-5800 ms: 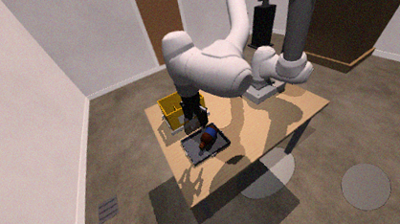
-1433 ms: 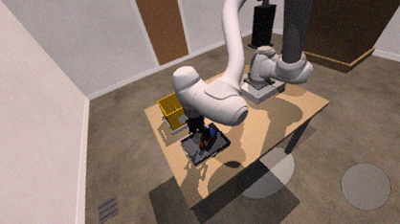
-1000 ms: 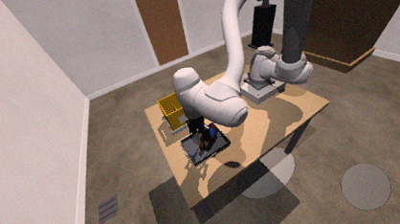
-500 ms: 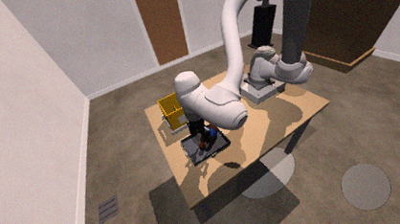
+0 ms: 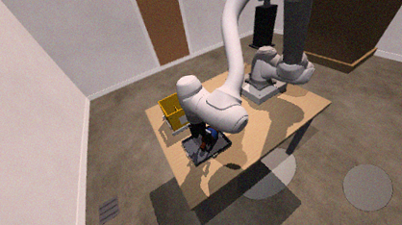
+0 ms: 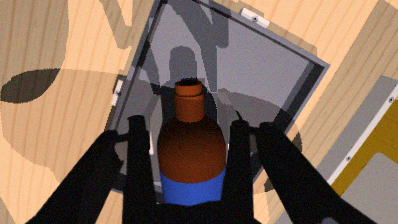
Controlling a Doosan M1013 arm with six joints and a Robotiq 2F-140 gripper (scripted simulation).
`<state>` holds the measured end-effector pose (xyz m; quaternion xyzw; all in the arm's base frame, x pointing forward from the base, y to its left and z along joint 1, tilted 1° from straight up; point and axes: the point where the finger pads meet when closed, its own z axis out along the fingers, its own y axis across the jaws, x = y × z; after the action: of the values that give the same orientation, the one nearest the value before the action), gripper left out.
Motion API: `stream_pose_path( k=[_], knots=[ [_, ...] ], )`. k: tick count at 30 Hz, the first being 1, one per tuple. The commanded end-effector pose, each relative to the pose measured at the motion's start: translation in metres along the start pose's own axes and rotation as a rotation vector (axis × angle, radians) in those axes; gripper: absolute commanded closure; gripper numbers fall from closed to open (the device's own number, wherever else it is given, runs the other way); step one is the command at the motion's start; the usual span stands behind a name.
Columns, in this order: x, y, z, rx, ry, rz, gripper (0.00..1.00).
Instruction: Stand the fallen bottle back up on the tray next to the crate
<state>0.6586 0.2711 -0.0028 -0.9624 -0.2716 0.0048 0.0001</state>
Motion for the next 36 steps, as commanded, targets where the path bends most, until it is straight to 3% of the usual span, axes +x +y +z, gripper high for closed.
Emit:
stream_pose_path(
  k=[1, 36],
  knots=[
    [0.0000, 0.0000, 0.0016, 0.000, 0.000, 0.000, 0.56],
    [0.0000, 0.0000, 0.0051, 0.000, 0.000, 0.000, 0.56]
  ],
)
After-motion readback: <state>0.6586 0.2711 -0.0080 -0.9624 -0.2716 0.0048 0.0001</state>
